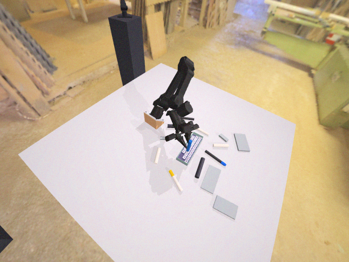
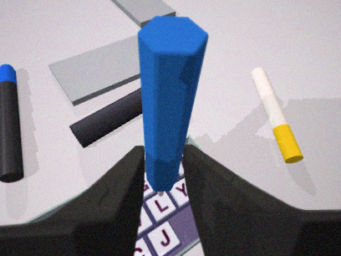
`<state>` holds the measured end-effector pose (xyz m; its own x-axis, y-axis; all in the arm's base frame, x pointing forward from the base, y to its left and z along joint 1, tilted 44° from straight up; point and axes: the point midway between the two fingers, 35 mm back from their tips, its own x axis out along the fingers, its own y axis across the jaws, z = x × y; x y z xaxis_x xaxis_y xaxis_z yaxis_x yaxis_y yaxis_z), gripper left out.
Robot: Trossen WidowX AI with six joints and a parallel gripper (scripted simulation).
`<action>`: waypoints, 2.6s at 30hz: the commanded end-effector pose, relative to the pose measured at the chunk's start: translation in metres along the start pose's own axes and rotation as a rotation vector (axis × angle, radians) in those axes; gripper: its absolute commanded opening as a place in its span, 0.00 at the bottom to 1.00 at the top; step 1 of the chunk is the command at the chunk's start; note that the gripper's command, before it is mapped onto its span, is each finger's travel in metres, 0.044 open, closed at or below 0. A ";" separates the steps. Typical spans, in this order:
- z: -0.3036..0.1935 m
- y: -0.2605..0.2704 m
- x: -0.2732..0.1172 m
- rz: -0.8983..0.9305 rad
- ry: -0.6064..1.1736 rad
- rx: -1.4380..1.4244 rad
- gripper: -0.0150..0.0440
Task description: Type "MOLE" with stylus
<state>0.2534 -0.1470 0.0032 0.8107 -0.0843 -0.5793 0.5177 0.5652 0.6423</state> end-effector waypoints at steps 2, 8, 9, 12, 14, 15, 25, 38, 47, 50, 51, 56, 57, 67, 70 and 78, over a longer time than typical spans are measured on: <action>-0.004 -0.001 0.001 -0.006 -0.003 0.005 0.30; -0.007 -0.002 0.004 -0.006 -0.003 0.005 0.39; -0.007 -0.002 0.004 -0.006 -0.003 0.005 0.39; -0.007 -0.002 0.005 -0.007 -0.003 0.005 0.39; -0.008 -0.002 0.005 -0.007 -0.002 0.005 0.39; -0.009 -0.002 0.006 -0.007 -0.002 0.005 0.39; -0.015 -0.002 0.009 -0.006 -0.002 0.005 0.39; -0.021 -0.002 0.012 -0.006 -0.002 0.005 0.39; -0.021 -0.002 0.013 -0.006 -0.002 0.005 0.39; -0.021 -0.002 0.013 -0.006 -0.002 0.005 0.39; -0.021 -0.002 0.013 -0.006 -0.002 0.005 0.39; -0.013 -0.003 0.009 -0.007 -0.002 0.004 0.39; -0.010 -0.003 0.007 -0.007 -0.002 0.004 0.39; 0.011 -0.002 -0.007 -0.007 -0.003 0.004 0.39; 0.010 -0.003 -0.006 -0.012 -0.008 0.007 0.39; 0.010 -0.001 -0.007 -0.011 -0.007 0.007 0.25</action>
<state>0.2503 -0.1555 0.0099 0.8075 -0.0940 -0.5823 0.5262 0.5607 0.6393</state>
